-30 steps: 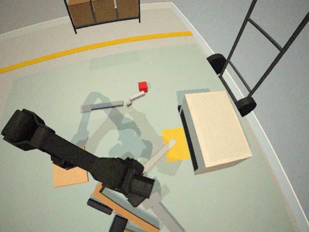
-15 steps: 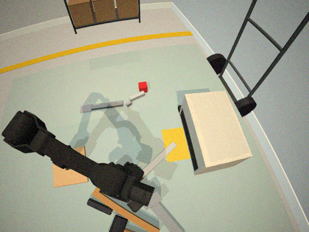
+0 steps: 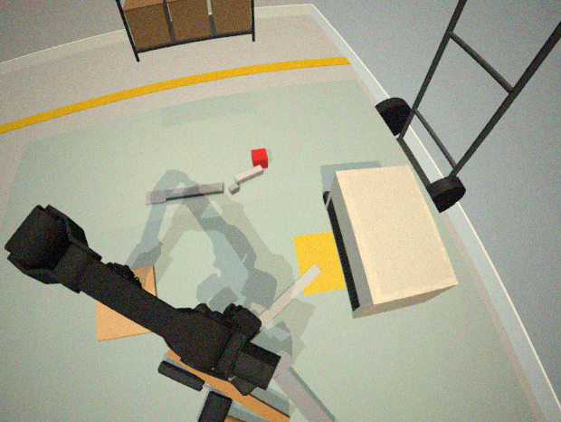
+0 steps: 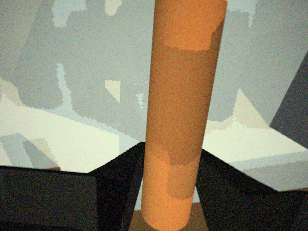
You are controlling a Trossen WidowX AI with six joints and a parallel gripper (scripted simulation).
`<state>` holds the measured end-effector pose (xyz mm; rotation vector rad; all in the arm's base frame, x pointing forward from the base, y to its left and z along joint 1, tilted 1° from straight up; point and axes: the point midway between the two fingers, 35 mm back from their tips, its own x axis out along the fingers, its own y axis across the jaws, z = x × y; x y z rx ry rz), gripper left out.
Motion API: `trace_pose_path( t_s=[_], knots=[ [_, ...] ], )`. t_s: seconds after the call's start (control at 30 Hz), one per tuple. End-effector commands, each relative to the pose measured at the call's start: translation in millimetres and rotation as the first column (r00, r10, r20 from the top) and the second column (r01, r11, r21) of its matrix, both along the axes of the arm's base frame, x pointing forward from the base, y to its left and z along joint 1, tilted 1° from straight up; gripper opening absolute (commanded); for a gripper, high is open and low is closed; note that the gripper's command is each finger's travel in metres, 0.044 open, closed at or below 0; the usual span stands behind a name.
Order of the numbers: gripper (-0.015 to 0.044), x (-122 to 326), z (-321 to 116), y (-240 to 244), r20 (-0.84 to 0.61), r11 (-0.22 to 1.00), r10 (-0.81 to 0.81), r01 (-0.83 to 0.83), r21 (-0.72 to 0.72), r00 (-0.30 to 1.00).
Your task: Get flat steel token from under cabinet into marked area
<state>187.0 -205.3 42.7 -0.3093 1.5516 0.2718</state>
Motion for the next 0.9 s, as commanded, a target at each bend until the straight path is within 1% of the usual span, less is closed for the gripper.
trace_pose_path(
  t_s=[0.0, 0.67, 0.87],
  knots=[
    [0.0000, -1.0, 2.9, -7.3, 0.004, 1.000, -0.001, 0.001, -0.010, 1.000],
    [0.0000, -9.5, 3.8, -29.9, 0.003, 1.000, -0.001, 0.001, -0.012, 1.000],
    [0.0000, -9.5, 3.8, -29.9, 0.004, 1.000, -0.027, 0.027, -0.012, 1.000]
  ],
)
